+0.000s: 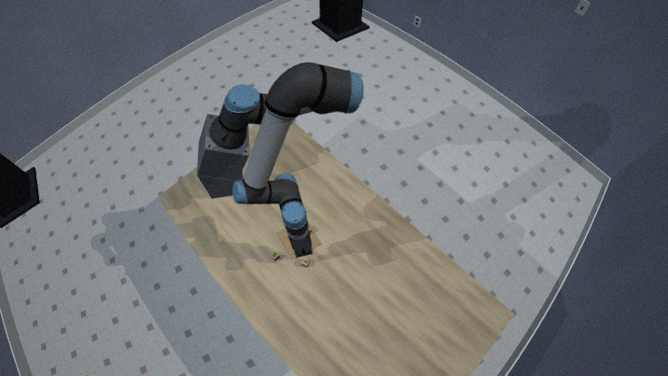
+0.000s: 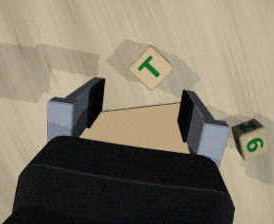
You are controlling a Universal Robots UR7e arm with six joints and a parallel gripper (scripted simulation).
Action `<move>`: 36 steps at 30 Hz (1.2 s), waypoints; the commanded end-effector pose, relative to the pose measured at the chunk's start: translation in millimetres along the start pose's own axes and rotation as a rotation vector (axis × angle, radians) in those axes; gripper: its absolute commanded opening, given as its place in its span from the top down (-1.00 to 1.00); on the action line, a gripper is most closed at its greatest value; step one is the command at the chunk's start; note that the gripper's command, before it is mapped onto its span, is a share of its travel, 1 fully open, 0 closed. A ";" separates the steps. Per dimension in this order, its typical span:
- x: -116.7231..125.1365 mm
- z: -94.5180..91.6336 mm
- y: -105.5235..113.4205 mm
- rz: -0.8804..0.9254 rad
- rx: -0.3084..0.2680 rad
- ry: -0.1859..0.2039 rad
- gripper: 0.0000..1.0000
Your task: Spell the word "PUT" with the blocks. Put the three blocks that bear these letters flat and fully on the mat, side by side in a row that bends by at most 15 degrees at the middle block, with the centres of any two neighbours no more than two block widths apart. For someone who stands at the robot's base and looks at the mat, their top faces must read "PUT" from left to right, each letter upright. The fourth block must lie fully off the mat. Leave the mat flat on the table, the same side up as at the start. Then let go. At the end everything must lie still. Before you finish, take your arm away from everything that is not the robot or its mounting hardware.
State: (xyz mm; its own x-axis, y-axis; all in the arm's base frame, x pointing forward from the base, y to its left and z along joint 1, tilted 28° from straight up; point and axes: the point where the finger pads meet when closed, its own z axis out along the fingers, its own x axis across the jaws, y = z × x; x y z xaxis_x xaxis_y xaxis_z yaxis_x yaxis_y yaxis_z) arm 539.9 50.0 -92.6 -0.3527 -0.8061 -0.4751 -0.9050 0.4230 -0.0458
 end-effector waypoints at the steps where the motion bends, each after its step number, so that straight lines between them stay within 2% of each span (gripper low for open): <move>1: 0.6 0.4 -4.4 0.139 0.000 0.000 -1.00; 19: 2.8 0.6 -11.9 0.470 0.000 0.000 -1.00; 36: 3.6 0.3 -14.6 0.609 0.001 0.000 -1.00</move>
State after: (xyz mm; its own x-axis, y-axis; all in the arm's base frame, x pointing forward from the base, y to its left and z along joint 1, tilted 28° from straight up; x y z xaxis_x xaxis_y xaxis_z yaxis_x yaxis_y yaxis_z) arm 550.5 41.3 -94.0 -0.7850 -0.4505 -0.4253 -0.5719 0.7910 0.2177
